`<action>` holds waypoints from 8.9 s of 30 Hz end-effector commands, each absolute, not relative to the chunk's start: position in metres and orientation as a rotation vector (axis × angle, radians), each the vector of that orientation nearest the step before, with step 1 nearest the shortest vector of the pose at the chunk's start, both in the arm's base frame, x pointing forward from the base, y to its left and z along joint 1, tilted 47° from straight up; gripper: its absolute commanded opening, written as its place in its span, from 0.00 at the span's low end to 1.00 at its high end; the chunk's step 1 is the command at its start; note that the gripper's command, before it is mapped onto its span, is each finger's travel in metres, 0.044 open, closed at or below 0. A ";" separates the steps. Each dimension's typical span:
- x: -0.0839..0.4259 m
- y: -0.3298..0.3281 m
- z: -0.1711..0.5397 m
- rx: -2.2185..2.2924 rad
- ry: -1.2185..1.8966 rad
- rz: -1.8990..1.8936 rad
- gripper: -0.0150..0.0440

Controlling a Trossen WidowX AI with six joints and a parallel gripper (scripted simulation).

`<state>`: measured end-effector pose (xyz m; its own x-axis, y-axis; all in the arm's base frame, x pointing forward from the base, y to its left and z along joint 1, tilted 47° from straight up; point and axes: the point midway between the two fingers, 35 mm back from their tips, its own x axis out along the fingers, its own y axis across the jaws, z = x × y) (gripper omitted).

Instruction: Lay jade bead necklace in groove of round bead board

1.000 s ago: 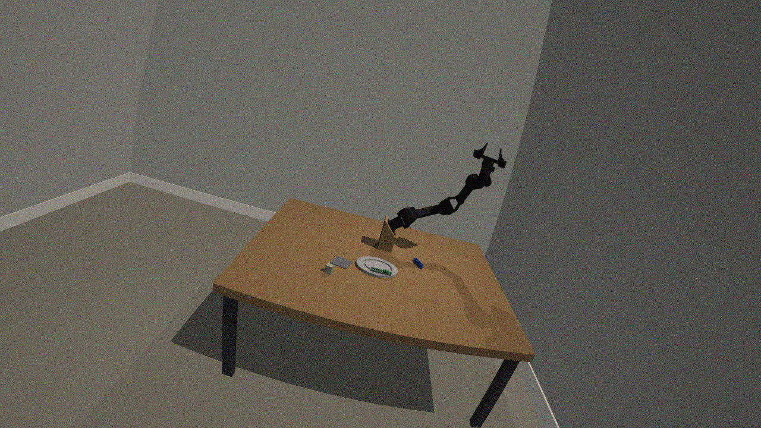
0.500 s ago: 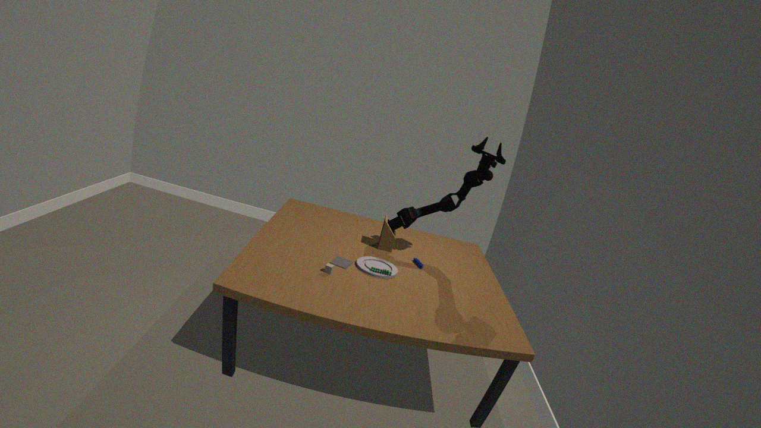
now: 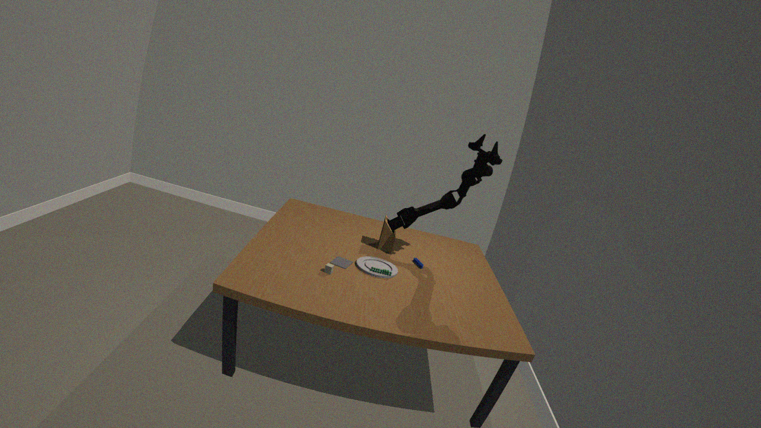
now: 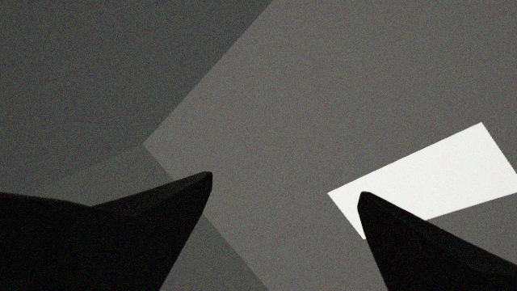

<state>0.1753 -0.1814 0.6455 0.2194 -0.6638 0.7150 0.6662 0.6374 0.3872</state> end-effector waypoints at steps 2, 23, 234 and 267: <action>0.213 -0.192 0.629 -0.043 -0.860 -0.897 0.90; 0.339 -0.208 0.541 -0.162 -0.404 -0.726 0.90; 0.381 0.058 -0.032 0.218 1.231 0.987 0.25; 0.395 0.060 -0.041 0.221 1.231 0.987 0.25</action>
